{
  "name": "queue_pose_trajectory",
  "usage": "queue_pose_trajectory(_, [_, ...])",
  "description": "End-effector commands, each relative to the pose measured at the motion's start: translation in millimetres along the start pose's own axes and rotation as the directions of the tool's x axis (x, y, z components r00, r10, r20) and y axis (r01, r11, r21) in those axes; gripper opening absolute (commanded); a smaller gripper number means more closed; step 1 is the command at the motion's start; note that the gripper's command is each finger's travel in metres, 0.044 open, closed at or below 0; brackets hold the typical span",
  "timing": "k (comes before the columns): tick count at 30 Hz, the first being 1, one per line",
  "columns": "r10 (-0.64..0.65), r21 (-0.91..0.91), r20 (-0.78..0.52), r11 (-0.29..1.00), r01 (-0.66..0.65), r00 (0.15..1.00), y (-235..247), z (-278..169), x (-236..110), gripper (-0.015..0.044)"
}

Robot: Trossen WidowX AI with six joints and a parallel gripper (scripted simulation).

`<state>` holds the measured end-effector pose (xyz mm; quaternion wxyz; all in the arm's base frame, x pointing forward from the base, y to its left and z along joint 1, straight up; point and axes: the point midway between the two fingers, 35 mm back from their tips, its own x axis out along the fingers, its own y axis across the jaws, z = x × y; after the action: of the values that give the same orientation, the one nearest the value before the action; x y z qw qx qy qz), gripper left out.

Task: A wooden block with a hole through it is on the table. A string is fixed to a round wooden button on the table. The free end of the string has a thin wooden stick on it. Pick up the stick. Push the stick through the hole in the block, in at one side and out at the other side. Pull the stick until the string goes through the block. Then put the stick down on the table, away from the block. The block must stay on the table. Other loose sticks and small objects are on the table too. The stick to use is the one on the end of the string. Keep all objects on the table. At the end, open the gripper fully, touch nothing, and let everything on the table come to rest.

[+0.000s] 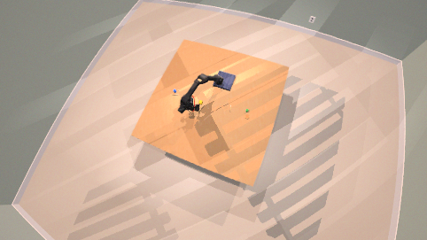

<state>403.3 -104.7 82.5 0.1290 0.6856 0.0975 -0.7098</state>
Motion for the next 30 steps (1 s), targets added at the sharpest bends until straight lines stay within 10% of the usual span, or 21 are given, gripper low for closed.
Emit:
queue_pose_trajectory(1, [-0.004, 0.004, -0.015, 1.0, 0.004, 1.0, -1.5, -7.0, 0.4, 0.0])
queue_pose_trajectory(30, [-0.017, 0.014, -0.081, 1.0, 0.018, 0.997, -15.4, -40.2, -3.3, 0.0])
